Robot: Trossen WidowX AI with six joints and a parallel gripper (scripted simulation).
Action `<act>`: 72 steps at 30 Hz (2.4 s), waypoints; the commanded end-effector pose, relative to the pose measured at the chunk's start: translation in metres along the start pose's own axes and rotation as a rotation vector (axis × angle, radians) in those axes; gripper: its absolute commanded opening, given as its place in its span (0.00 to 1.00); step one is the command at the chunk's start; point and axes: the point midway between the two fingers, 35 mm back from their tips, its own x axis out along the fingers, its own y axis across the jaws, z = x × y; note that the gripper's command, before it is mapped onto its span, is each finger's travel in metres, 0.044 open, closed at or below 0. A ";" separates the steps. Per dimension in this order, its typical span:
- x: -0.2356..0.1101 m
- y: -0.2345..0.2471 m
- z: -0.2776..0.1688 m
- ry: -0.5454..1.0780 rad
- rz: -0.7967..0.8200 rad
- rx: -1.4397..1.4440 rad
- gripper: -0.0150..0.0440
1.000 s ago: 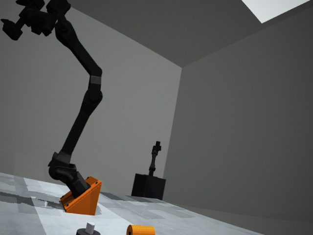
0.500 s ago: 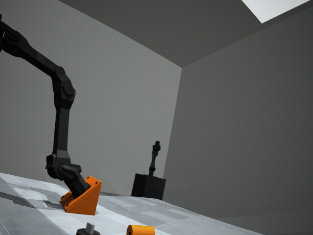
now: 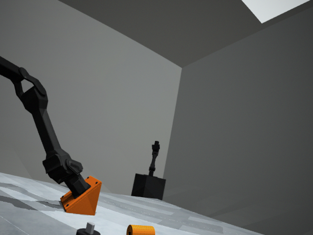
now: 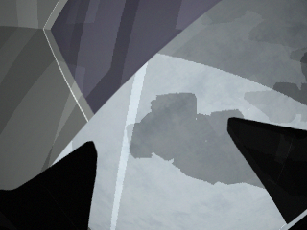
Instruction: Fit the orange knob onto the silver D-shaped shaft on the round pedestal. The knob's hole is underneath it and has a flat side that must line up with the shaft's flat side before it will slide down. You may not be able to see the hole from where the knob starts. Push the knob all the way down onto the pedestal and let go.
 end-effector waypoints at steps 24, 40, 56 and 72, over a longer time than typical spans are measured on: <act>-0.101 -0.028 -0.449 0.865 0.330 -1.886 1.00; -0.263 -0.207 -0.541 0.653 0.521 -3.488 1.00; -0.190 -0.269 -0.569 0.788 0.011 -3.554 1.00; -0.167 -0.278 -0.574 0.786 0.009 -3.554 1.00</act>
